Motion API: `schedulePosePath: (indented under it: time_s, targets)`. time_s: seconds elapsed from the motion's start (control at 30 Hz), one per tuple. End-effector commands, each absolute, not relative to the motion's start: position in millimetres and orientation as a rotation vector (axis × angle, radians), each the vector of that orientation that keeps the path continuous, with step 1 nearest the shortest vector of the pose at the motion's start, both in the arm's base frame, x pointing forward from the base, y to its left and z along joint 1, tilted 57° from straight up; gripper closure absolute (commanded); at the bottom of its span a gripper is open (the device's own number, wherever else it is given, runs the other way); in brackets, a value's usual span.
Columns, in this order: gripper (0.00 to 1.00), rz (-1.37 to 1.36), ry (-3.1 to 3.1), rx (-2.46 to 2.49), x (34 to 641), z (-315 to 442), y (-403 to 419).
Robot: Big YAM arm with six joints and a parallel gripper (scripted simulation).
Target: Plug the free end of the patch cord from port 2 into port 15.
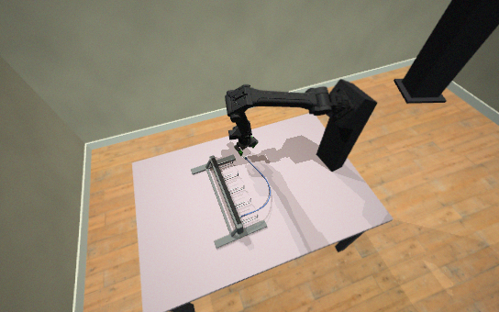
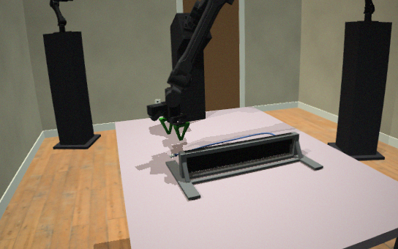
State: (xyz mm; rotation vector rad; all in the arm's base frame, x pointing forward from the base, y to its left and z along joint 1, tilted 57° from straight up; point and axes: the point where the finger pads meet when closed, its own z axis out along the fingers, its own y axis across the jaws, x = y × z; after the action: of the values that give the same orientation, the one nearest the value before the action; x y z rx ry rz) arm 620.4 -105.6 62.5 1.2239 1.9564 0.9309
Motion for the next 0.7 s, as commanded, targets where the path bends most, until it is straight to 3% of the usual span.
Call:
schedulePosePath:
  time_s: [0.0, 0.67]
  targets:
    - [0.00, 0.942, 1.930, 1.222, 622, 73, -109]
    - [0.00, 0.951, 1.946, 1.211, 623, 78, -97]
